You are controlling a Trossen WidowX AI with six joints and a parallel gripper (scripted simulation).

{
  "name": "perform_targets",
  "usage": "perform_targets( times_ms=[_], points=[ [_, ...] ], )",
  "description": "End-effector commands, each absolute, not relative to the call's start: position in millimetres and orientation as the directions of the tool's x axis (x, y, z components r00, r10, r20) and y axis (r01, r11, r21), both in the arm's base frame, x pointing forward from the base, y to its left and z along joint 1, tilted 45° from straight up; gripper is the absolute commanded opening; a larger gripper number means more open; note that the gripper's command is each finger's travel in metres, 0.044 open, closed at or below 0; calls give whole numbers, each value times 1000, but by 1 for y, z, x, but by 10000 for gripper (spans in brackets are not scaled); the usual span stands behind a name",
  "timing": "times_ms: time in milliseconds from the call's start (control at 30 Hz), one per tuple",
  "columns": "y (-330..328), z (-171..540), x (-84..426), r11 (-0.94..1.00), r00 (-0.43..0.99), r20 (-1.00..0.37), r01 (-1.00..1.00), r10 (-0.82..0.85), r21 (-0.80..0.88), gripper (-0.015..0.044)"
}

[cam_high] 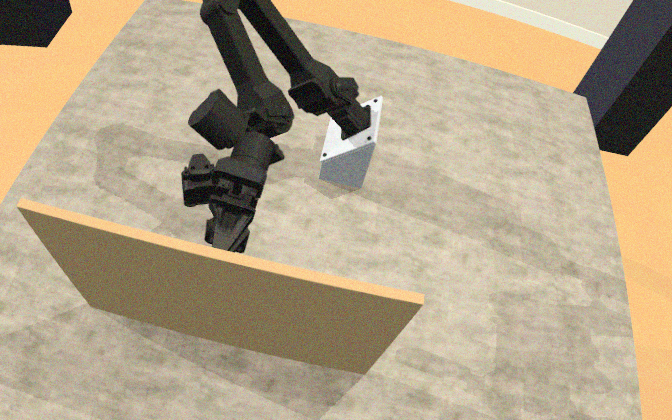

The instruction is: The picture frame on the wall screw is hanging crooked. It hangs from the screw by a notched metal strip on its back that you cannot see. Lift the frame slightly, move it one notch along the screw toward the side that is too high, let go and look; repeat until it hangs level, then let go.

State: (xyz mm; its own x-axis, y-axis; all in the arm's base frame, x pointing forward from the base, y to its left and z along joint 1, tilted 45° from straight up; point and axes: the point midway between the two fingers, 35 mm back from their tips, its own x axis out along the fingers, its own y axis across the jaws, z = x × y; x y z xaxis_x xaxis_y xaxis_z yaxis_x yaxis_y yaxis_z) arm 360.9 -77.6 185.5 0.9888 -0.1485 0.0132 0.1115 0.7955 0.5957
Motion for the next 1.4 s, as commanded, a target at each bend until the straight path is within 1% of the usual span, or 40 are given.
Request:
perform_targets(
  times_ms=[0,1367],
  points=[
    [-78,186,361,794,988,14,113,-151,598,0],
    [-72,190,362,794,988,14,113,-151,598,0]
  ],
)
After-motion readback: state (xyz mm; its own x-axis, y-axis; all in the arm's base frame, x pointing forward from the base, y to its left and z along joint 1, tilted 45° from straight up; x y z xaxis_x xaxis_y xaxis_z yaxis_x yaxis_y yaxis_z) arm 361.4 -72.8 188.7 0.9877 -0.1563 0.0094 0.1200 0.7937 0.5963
